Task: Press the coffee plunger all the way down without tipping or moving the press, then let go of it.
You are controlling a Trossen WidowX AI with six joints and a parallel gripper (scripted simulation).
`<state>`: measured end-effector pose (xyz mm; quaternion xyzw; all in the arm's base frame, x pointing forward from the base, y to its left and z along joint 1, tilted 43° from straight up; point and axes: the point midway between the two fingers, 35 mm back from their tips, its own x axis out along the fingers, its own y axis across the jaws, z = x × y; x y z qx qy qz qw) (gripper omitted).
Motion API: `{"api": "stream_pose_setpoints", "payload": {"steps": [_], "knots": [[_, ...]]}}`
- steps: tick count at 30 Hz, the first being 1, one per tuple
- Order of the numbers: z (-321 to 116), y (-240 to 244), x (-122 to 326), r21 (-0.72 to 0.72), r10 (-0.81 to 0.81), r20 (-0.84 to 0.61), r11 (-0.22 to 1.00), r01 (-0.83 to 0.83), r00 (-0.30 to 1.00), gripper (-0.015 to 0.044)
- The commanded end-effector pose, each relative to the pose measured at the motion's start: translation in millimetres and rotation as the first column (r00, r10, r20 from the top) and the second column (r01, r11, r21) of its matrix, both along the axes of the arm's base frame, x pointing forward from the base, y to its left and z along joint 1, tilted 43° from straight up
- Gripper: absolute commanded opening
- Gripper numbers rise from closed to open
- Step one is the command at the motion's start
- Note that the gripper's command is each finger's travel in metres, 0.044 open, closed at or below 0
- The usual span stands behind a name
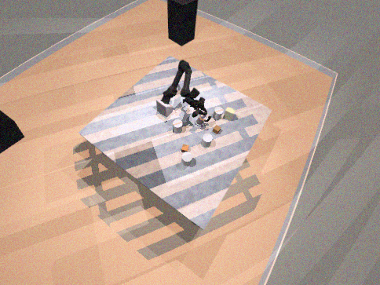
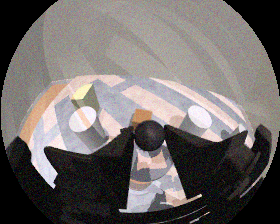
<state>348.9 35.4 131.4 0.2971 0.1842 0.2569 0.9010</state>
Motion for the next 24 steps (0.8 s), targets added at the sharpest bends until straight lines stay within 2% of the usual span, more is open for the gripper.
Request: {"api": "stream_pose_setpoints", "payload": {"steps": [1, 17, 24], "knots": [[-3.1, 2.7, -0.2, 0.007, 0.009, -0.015, 1.0, -0.009, 1.0, 0.0122], [-0.4, 0.3, 1.1, 0.001, 0.002, -0.002, 1.0, -0.002, 1.0, 0.0122], [-0.4, 0.3, 1.1, 0.001, 0.002, -0.002, 1.0, -0.002, 1.0, 0.0306]]}}
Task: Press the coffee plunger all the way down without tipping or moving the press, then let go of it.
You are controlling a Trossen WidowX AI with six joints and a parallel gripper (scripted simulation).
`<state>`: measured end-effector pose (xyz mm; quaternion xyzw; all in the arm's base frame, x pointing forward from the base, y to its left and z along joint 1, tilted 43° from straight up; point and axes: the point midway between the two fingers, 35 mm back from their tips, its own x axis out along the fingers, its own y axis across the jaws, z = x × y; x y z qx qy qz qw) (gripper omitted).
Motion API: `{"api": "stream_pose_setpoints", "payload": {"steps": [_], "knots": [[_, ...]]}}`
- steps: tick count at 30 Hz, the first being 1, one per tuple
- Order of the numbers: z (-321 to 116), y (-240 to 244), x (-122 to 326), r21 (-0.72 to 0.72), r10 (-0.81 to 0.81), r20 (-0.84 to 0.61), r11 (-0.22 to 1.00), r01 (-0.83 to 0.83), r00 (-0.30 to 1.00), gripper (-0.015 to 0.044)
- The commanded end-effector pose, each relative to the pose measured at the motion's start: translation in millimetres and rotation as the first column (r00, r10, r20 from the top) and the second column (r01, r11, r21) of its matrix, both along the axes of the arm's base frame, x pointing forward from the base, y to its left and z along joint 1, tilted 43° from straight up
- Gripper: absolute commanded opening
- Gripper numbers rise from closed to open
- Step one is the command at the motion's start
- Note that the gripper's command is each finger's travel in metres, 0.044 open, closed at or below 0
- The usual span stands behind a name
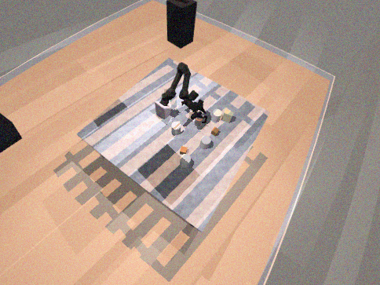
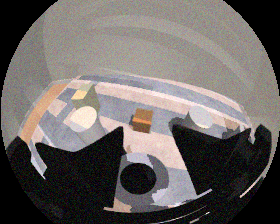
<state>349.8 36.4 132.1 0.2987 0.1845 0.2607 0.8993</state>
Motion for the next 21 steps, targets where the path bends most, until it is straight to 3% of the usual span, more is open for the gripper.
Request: {"api": "stream_pose_setpoints", "payload": {"steps": [1, 5, 13, 21], "knots": [[-1, -1, 0, -0.004, -0.005, -0.003, 1.0, 0.005, 1.0, 0.0332], [-1, -1, 0, -0.004, -0.005, -0.003, 1.0, 0.005, 1.0, 0.0437], [6, -11, -1, -0.008, -0.015, -0.006, 1.0, 0.015, 1.0, 0.044], [55, -55, -39, -0.002, 0.005, -0.018, 1.0, -0.005, 1.0, 0.044]]}}
